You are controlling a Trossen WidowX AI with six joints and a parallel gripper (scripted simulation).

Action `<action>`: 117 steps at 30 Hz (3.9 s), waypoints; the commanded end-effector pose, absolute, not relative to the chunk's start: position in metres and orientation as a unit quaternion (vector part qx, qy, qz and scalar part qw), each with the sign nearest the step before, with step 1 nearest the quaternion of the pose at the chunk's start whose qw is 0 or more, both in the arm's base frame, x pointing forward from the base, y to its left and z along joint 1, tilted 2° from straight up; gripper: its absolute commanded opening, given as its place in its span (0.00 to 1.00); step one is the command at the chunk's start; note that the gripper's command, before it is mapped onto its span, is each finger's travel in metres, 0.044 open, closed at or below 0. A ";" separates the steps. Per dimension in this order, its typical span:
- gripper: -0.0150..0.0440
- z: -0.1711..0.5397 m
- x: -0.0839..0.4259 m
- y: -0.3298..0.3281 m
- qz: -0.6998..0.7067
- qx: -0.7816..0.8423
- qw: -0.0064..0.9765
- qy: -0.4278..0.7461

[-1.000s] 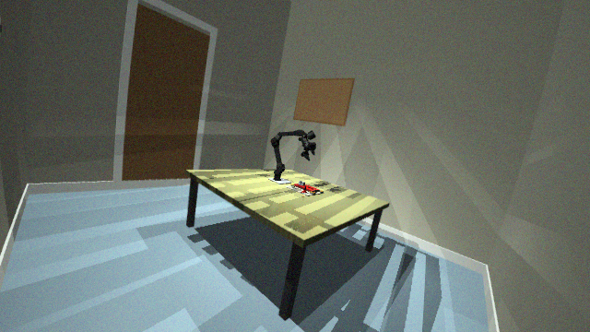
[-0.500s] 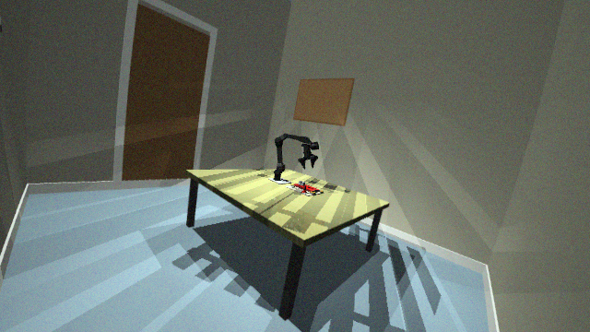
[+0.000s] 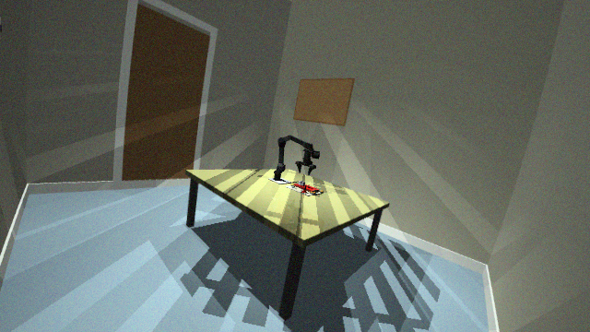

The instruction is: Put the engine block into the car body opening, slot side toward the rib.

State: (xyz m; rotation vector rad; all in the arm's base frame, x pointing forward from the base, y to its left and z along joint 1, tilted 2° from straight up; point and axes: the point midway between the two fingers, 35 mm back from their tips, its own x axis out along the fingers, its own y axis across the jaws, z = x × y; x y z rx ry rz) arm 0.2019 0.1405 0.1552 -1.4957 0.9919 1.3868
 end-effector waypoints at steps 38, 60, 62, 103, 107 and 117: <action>1.00 0.068 0.202 0.138 0.561 -0.596 0.414 0.398; 0.25 0.082 0.204 0.140 0.561 -0.596 0.414 0.398; 0.25 0.088 0.205 0.141 0.561 -0.596 0.414 0.398; 0.25 0.178 0.200 0.137 0.561 -0.596 0.414 0.398; 0.25 0.164 0.201 0.137 0.561 -0.596 0.414 0.398; 0.25 0.154 0.202 0.135 0.570 -0.587 0.420 0.392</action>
